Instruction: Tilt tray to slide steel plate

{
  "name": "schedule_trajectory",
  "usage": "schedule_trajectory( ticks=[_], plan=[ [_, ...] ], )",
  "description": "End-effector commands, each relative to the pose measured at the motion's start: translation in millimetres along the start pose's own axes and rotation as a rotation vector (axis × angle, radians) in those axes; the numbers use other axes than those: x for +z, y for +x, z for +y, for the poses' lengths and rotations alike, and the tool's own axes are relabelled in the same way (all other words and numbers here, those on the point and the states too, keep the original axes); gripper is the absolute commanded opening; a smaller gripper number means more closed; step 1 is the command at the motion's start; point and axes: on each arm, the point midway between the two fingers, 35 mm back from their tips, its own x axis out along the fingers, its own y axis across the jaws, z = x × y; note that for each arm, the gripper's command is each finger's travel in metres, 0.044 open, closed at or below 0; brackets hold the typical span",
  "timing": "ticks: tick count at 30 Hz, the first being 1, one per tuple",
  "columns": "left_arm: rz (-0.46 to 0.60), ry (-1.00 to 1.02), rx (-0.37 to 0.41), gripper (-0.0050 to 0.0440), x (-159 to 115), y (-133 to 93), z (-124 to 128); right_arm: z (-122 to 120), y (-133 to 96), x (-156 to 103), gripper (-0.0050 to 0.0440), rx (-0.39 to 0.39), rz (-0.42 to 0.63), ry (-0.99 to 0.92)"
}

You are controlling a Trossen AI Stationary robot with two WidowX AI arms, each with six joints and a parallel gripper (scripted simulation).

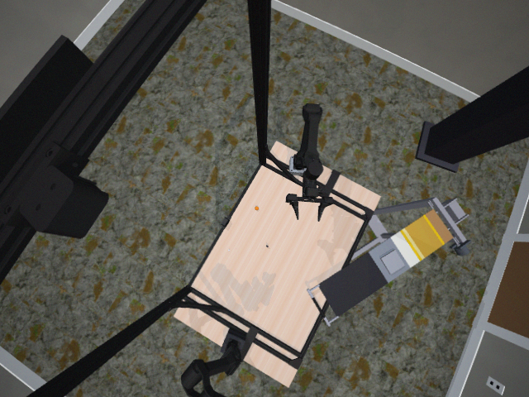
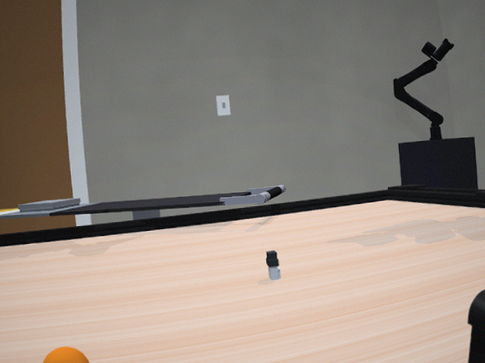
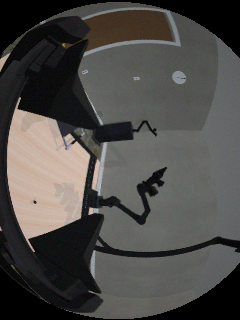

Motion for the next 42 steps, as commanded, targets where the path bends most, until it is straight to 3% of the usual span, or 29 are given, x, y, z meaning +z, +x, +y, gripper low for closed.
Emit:
schedule_trajectory(
  ticks=[1, 17, 18, 25, 32, 34, 42],
  plan=[
    [0.0, 0.0, 0.0, 0.04, 0, 0, 0, 0, 0, 0, 0.04, 0.0, 0.0, 0.0],
    [0.0, 0.0, 0.0, 0.04, 0, 0, 0, 0, 0, 0, 0.04, 0.0, 0.0, 0.0],
    [0.001, 0.0, 0.0, 0.044, 3, -2, -1, -1, 4, -6, 0.044, -0.005, 0.02, 0.044],
    [0.006, -0.002, 0.0, 0.044, 23, -20, -6, -2, 30, -55, 0.044, -0.043, 0.171, 0.34],
    [0.011, -0.003, 0.0, 0.044, 41, -41, -9, 13, 49, -106, 0.044, -0.086, 0.34, 0.614],
    [0.011, -0.003, 0.0, 0.044, 41, -41, -9, 13, 49, -106, 0.044, -0.086, 0.34, 0.614],
    [0.017, -0.004, 0.0, 0.044, 58, -69, -11, 47, 61, -162, 0.044, -0.146, 0.558, 0.891]
  ],
)
